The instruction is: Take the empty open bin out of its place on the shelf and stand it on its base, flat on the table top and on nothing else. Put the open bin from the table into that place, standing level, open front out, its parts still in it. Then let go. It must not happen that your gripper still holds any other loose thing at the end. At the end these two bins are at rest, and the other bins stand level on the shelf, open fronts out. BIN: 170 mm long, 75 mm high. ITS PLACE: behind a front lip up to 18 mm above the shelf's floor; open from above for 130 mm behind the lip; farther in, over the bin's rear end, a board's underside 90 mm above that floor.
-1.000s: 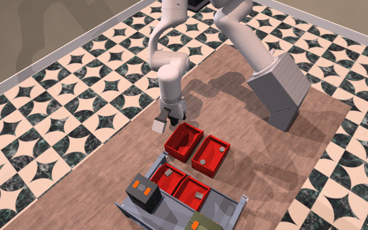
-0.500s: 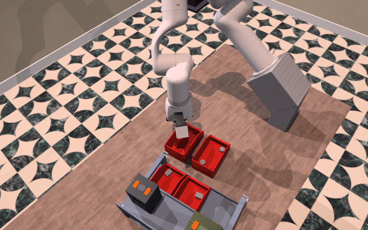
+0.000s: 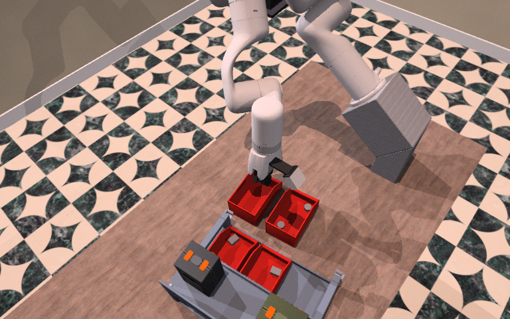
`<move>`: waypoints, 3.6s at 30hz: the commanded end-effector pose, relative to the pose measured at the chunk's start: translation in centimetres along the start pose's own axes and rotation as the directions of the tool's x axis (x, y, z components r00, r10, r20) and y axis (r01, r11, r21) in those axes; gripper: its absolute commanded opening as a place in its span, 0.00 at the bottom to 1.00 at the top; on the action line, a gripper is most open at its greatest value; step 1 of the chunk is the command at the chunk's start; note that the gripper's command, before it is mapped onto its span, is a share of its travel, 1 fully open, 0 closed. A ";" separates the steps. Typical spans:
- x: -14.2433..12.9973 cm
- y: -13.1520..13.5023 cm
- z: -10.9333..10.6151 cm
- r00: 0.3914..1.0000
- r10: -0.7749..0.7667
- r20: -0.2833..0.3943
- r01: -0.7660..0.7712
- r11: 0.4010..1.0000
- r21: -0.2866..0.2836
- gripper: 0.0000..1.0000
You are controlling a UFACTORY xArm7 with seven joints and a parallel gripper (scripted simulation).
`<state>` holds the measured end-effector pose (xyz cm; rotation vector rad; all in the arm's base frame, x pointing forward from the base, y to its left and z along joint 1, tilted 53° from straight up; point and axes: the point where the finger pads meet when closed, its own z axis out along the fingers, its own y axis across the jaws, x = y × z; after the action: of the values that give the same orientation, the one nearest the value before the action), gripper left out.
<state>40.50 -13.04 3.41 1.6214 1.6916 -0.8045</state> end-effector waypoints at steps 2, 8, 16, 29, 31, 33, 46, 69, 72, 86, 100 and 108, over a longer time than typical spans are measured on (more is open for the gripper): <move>1.7 0.0 -0.1 0.952 -0.307 -0.014 0.307 0.952 0.009 0.00; 3.2 -0.3 -0.2 0.815 -0.580 -0.010 0.580 0.815 -0.004 0.00; 4.1 -0.5 -0.3 0.517 -0.856 -0.005 0.856 0.517 -0.010 0.00; 4.5 -0.6 -0.3 -0.035 -0.998 -0.044 0.999 -0.035 -0.006 0.26; 4.5 -0.6 -0.3 -0.076 -0.996 -0.055 0.997 -0.076 -0.007 0.26; 4.5 -0.6 -0.3 -0.076 -0.996 -0.055 0.997 -0.076 -0.007 0.26; 4.5 -0.6 -0.3 -0.076 -0.996 -0.055 0.997 -0.076 -0.007 0.26; 4.5 -0.6 -0.2 -0.075 -0.996 -0.055 0.997 -0.075 -0.007 0.26; 4.5 -0.6 -0.1 -0.074 -0.996 -0.055 0.997 -0.074 -0.007 0.26; 4.5 -0.7 1.5 -0.073 -0.996 -0.054 0.997 -0.072 -0.007 0.26; 4.6 -0.9 3.9 -0.073 -0.996 -0.054 0.997 -0.072 -0.007 0.26; 4.6 -1.0 5.4 -0.073 -0.996 -0.054 0.997 -0.072 -0.007 0.26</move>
<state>39.53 -14.41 -3.17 -0.1218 2.8597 -1.4297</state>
